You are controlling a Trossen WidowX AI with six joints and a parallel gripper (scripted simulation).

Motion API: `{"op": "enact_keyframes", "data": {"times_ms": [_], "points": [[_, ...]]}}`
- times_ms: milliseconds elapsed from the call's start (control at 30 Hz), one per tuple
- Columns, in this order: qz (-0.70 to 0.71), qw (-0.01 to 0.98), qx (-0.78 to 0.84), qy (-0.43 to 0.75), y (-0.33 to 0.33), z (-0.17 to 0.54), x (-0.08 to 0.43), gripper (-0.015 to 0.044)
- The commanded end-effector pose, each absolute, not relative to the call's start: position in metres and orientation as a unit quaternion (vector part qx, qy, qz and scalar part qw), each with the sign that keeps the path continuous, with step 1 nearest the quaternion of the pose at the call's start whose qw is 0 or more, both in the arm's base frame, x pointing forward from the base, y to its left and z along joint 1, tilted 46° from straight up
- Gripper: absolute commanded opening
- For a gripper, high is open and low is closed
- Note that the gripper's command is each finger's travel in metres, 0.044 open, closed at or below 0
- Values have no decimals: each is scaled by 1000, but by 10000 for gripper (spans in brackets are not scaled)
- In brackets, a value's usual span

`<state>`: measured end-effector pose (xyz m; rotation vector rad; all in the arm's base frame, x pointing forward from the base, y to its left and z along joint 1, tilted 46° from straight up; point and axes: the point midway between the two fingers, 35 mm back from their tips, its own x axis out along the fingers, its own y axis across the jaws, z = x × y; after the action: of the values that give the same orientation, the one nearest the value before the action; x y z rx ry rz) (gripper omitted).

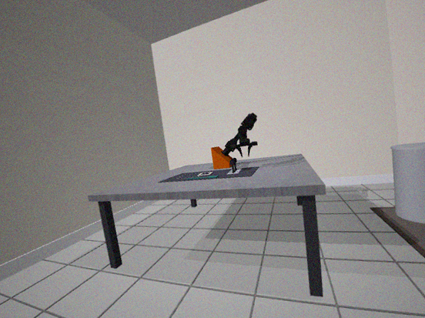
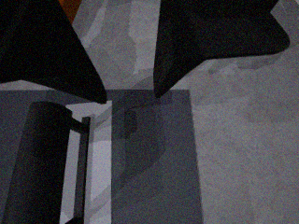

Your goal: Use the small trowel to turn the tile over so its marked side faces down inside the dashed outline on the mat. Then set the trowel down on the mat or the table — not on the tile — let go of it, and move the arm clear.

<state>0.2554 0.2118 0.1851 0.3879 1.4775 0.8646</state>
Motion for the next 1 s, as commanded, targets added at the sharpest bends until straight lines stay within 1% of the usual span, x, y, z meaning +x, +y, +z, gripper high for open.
{"op": "enact_keyframes", "data": {"times_ms": [0,67,133,967], "points": [[371,641,173,649,183,166,303,270],[372,641,174,649,165,155,326,270],[372,641,175,649,158,150,334,270],[372,641,175,648,178,131,331,270]]}}
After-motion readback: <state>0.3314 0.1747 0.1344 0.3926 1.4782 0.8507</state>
